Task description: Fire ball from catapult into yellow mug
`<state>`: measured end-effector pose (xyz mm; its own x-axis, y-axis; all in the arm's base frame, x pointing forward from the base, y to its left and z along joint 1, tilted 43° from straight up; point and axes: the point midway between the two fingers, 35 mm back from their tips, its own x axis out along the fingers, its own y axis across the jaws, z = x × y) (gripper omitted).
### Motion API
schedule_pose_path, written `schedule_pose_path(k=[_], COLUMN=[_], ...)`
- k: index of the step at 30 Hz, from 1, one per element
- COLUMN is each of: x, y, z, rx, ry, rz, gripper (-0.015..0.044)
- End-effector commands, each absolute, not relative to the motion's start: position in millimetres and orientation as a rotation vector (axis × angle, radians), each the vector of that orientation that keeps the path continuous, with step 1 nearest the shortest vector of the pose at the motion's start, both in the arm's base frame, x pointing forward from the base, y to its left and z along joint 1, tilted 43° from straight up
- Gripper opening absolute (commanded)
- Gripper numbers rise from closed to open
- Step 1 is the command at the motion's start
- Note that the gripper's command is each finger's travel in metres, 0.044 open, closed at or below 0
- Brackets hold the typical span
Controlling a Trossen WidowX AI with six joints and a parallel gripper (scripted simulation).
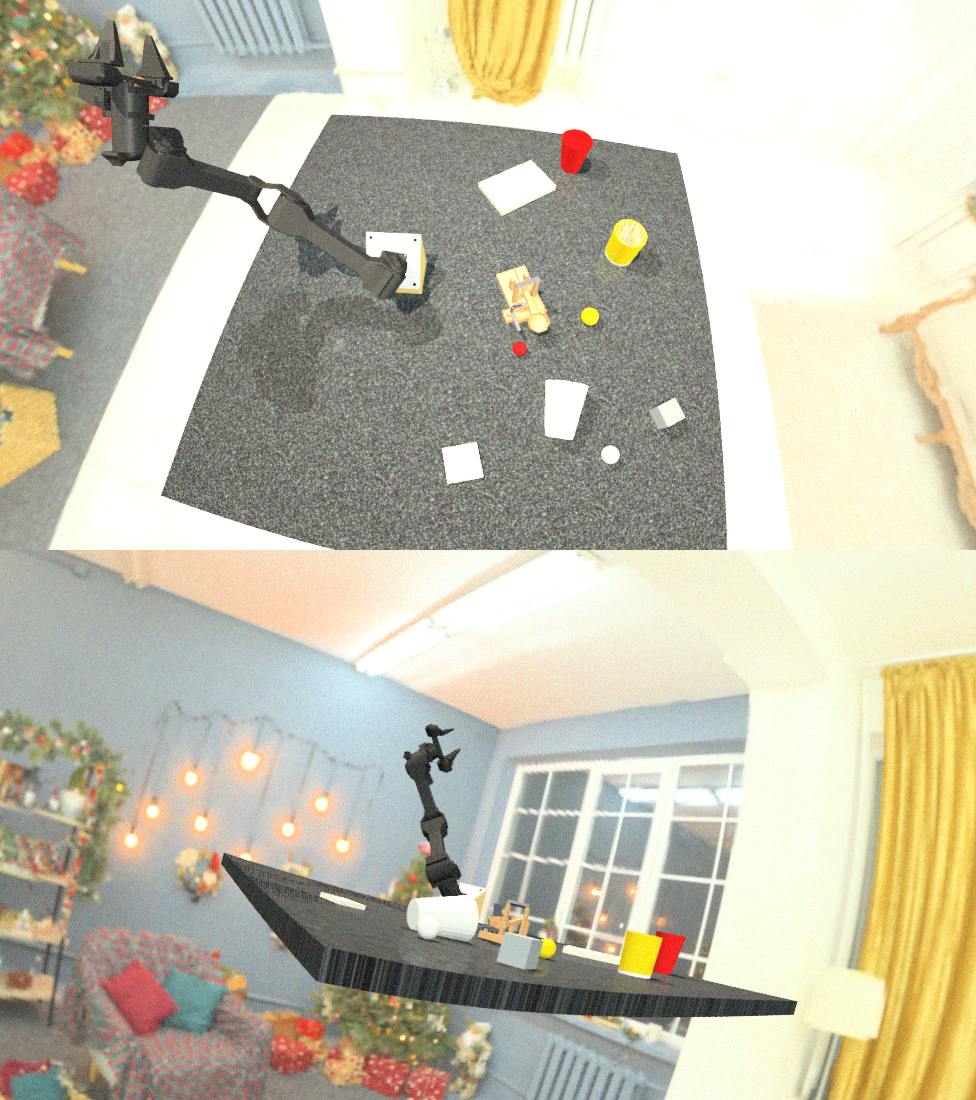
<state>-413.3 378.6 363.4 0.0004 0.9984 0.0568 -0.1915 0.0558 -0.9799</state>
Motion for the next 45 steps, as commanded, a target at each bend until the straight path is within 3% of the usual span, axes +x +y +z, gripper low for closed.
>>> schedule_pose_path(k=[1, 22, 45], x=[-413, -391, -321], y=[378, 310, 207], z=[365, 495, 627], rx=[-1.021, -0.704, -0.270], ry=[-1.098, -1.252, -1.360], rz=[1.257, 1.242, 1.164], gripper=[0.0426, 0.0440, 0.0440])
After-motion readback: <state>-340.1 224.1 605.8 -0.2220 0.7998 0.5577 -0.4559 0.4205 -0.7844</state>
